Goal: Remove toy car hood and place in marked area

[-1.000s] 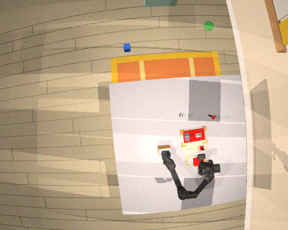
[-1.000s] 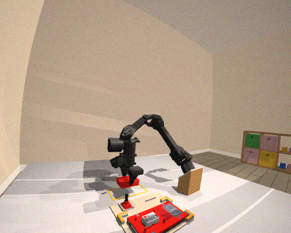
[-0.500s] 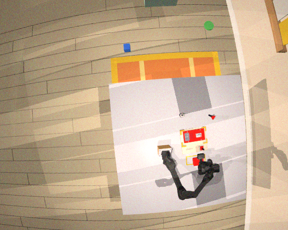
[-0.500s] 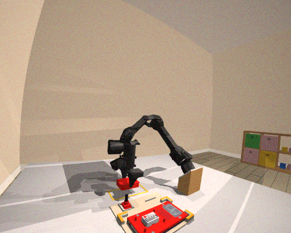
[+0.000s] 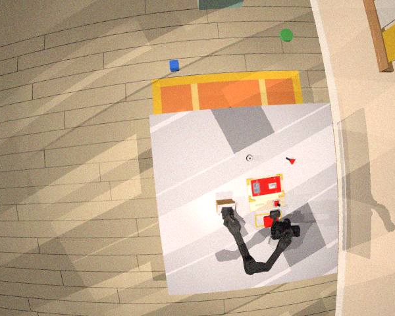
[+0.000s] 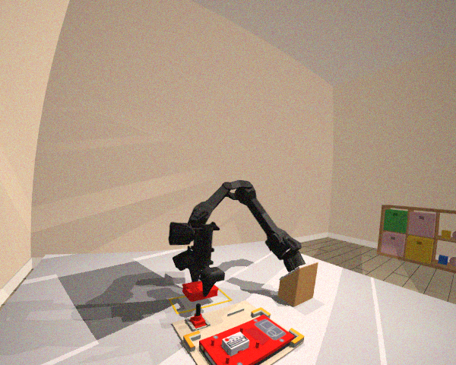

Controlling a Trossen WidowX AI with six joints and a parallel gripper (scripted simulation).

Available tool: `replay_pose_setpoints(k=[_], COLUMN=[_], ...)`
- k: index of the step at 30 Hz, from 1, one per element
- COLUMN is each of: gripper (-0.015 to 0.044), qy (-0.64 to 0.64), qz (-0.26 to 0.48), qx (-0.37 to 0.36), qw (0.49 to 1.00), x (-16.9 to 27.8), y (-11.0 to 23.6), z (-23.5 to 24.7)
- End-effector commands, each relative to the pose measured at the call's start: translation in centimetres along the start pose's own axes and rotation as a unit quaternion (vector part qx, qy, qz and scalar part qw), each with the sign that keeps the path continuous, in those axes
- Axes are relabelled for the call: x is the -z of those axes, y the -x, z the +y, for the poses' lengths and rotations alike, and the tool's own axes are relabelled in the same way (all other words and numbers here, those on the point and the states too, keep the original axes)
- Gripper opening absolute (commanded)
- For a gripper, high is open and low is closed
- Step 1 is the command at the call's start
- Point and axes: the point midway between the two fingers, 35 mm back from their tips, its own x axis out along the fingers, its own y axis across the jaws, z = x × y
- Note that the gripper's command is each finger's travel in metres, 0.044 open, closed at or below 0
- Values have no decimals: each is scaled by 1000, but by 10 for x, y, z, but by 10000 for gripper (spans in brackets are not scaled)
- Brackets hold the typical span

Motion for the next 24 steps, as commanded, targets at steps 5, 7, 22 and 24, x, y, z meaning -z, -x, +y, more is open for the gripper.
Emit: replay_pose_setpoints(k=[5, 7, 22, 24], gripper=[0, 0, 0, 0], qy=[5, 5, 5, 5], qz=[5, 5, 5, 5], qx=[2, 2, 2, 2], qw=[1000, 1000, 1000, 1000], x=[4, 4, 4, 4], y=[-5, -5, -12, -13], z=[1, 1, 1, 1])
